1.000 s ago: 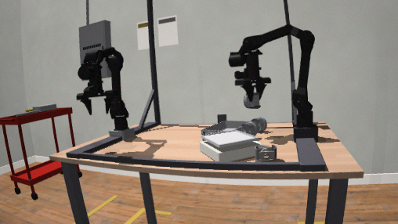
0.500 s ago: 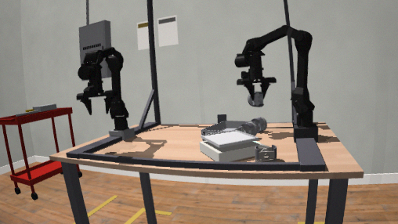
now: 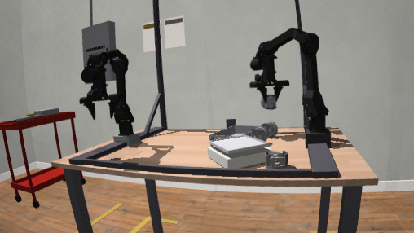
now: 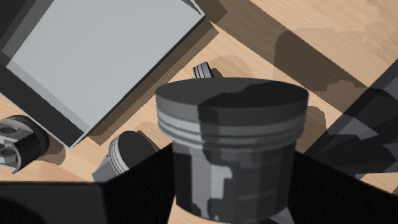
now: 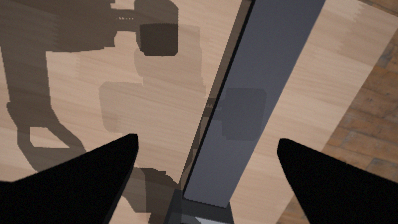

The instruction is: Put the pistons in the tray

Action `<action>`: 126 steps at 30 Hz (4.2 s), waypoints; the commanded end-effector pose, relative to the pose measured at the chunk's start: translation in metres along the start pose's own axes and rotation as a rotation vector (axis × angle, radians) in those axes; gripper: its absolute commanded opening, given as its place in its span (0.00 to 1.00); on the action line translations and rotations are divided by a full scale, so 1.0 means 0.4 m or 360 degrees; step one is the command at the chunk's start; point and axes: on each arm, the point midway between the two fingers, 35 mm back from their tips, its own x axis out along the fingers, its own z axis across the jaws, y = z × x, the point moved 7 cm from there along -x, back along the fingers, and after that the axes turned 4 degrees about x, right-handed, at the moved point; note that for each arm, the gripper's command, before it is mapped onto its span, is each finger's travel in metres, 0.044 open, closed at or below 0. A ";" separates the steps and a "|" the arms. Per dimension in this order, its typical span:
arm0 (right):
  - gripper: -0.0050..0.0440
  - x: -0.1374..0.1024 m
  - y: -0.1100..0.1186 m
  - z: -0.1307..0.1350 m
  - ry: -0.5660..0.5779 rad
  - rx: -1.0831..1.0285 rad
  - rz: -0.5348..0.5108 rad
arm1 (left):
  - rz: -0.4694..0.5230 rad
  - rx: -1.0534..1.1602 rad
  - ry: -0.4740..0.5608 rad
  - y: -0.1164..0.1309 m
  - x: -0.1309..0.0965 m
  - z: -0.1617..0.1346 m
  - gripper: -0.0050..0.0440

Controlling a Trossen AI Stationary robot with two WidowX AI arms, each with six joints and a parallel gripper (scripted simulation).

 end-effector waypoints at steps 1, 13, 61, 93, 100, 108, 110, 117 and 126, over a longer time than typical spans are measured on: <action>0.92 -0.021 -0.007 0.000 -0.0007 0.0002 -0.0050 | -0.0064 0.0004 -0.0026 -0.051 -0.031 -0.029 0.43; 0.92 -0.021 -0.007 0.000 -0.0007 0.0002 -0.0050 | -0.0067 0.0004 -0.0023 -0.154 -0.034 -0.101 0.43; 0.92 -0.021 -0.007 0.000 -0.0007 0.0002 -0.0050 | -0.0047 -0.0029 -0.0215 -0.258 0.095 -0.187 0.43; 0.92 -0.021 -0.007 0.000 -0.0007 0.0002 -0.0050 | -0.0048 -0.0029 -0.0215 -0.261 0.210 -0.180 0.43; 0.92 -0.021 -0.007 0.000 -0.0007 0.0002 -0.0050 | -0.0045 -0.0029 -0.0215 -0.261 0.233 -0.179 0.43; 0.92 -0.021 -0.007 0.000 -0.0007 0.0002 -0.0050 | -0.0043 -0.0029 -0.0215 -0.262 0.267 -0.177 0.43; 0.92 -0.021 -0.007 0.000 -0.0007 0.0002 -0.0050 | -0.0043 -0.0029 -0.0215 -0.262 0.275 -0.176 0.43; 0.92 -0.021 -0.007 0.000 -0.0007 0.0002 -0.0050 | -0.0043 -0.0029 -0.0215 -0.263 0.296 -0.175 0.43; 0.92 -0.021 -0.007 0.000 -0.0007 0.0002 -0.0050 | -0.0068 -0.0031 -0.0215 -0.268 0.290 -0.175 0.43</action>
